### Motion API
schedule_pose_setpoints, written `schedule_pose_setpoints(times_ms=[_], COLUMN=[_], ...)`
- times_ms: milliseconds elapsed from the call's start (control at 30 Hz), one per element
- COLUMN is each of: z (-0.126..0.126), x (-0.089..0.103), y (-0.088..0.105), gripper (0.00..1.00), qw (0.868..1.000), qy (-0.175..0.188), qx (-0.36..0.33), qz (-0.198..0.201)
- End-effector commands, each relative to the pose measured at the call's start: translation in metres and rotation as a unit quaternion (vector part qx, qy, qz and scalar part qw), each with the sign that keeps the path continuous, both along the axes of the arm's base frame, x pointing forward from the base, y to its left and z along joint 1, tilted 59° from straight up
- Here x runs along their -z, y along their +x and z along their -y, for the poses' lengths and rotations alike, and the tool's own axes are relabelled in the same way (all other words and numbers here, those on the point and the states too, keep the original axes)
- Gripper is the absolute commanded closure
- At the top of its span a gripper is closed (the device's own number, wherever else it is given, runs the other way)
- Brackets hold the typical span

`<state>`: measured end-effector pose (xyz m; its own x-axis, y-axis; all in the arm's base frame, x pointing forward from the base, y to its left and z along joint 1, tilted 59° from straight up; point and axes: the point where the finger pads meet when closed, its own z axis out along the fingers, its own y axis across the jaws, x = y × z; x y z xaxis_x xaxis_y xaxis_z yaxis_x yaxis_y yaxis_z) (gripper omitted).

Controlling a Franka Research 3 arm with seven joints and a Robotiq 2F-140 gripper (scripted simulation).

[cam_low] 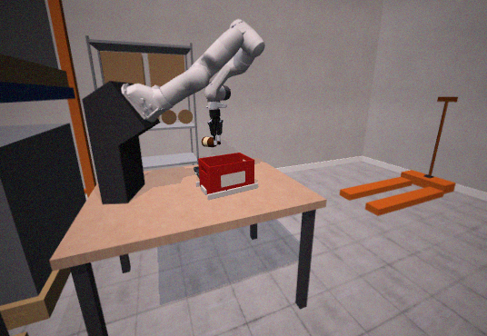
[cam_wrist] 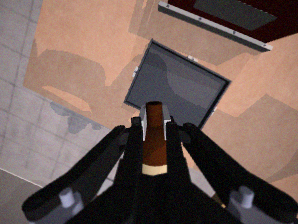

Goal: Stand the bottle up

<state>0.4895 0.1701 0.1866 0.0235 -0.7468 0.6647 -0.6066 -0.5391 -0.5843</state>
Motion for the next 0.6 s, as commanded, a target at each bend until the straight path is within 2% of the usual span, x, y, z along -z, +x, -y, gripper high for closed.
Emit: schedule_pose_setpoints(times_ms=[0, 567], z=[0.0059, 0.0051], x=[-0.0041, -0.0025], y=[0.0016, 0.0004], gripper=[1.00, 1.00], qw=[1.000, 0.999], qy=[-0.008, -0.024], qx=[0.021, 0.036], qz=[0.018, 0.033])
